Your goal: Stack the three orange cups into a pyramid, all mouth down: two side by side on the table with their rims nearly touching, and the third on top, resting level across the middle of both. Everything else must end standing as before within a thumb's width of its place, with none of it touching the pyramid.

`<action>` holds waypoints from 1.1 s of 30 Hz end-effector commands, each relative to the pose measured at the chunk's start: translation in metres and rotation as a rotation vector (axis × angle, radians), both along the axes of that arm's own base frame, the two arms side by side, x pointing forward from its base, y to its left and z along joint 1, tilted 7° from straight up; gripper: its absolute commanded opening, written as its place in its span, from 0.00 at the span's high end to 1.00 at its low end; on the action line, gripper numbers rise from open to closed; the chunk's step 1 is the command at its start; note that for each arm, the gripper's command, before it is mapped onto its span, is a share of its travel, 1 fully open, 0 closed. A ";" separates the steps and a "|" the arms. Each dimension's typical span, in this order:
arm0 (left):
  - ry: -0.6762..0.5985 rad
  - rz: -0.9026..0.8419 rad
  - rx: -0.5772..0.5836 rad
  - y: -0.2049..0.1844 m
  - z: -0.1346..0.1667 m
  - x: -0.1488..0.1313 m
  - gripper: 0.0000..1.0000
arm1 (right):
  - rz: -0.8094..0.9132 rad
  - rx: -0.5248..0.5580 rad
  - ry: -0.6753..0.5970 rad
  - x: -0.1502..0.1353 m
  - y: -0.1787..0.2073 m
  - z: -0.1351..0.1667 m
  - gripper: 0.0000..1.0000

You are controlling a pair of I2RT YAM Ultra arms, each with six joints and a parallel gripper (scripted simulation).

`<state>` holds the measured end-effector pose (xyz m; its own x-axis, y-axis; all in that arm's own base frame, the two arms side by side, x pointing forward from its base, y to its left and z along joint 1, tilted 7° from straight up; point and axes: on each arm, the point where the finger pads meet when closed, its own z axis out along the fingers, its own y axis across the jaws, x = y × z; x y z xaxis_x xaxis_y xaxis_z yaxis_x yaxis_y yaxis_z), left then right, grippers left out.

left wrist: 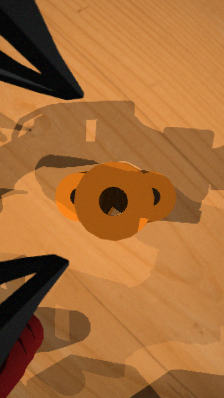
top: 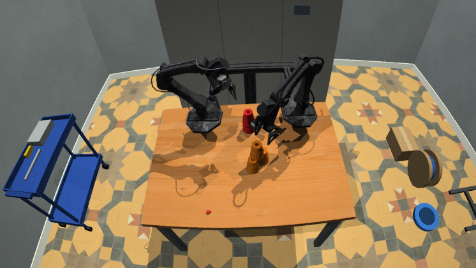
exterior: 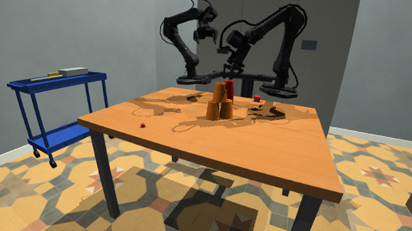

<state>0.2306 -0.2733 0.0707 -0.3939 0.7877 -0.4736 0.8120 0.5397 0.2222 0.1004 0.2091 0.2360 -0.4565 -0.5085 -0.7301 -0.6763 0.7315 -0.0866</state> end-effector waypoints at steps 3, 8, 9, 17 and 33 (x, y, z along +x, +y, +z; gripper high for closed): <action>-0.069 -0.024 -0.051 -0.006 0.010 0.001 0.00 | 0.025 0.056 0.034 0.032 0.040 -0.019 0.00; -0.067 -0.027 -0.051 -0.005 0.009 0.000 0.00 | -0.050 0.061 0.031 0.068 0.038 -0.032 0.00; -0.067 -0.027 -0.051 -0.005 0.009 -0.001 0.00 | -0.066 0.062 0.030 0.079 0.037 -0.037 0.00; -0.067 -0.027 -0.050 -0.004 0.008 -0.002 0.00 | -0.224 0.068 0.007 0.166 -0.001 -0.076 0.00; -0.066 -0.028 -0.049 -0.003 0.007 -0.002 0.00 | -0.592 0.046 -0.059 0.260 -0.180 -0.141 0.00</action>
<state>0.2310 -0.2725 0.0703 -0.3669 0.7776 -0.5106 0.8077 0.5386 0.2398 0.3427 0.0474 0.0996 -0.6679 -0.1368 -0.7316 -0.1234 0.9897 -0.0724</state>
